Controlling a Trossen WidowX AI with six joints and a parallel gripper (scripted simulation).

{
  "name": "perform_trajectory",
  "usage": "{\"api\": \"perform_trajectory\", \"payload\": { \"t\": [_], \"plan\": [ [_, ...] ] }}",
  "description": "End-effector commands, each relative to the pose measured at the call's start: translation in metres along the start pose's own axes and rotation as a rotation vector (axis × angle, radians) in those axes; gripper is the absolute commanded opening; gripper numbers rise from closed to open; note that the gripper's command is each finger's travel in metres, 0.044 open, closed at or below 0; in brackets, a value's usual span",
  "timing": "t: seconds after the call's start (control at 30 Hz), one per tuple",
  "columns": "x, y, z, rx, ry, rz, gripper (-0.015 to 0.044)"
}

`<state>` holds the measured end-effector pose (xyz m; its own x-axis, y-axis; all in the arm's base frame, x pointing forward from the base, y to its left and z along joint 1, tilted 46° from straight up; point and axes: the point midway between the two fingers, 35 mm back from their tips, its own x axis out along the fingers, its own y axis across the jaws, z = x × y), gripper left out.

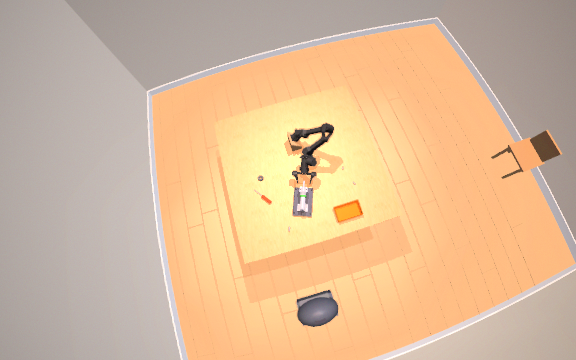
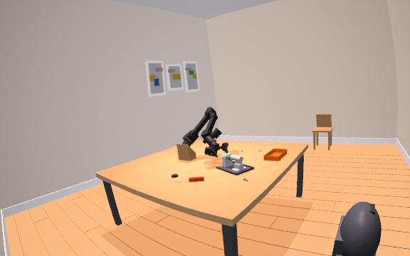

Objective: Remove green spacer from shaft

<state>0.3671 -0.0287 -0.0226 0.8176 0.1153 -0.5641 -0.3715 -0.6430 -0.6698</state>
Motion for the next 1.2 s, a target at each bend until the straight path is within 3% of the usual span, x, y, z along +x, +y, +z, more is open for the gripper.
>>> {"api": "perform_trajectory", "payload": {
  "t": [0.0, 1.17],
  "plan": [
    [0.001, 0.000, -0.001, 0.004, 0.006, 0.001, 0.0440],
    [0.018, 0.000, -0.001, 0.004, 0.006, 0.001, 0.0440]
  ]
}}
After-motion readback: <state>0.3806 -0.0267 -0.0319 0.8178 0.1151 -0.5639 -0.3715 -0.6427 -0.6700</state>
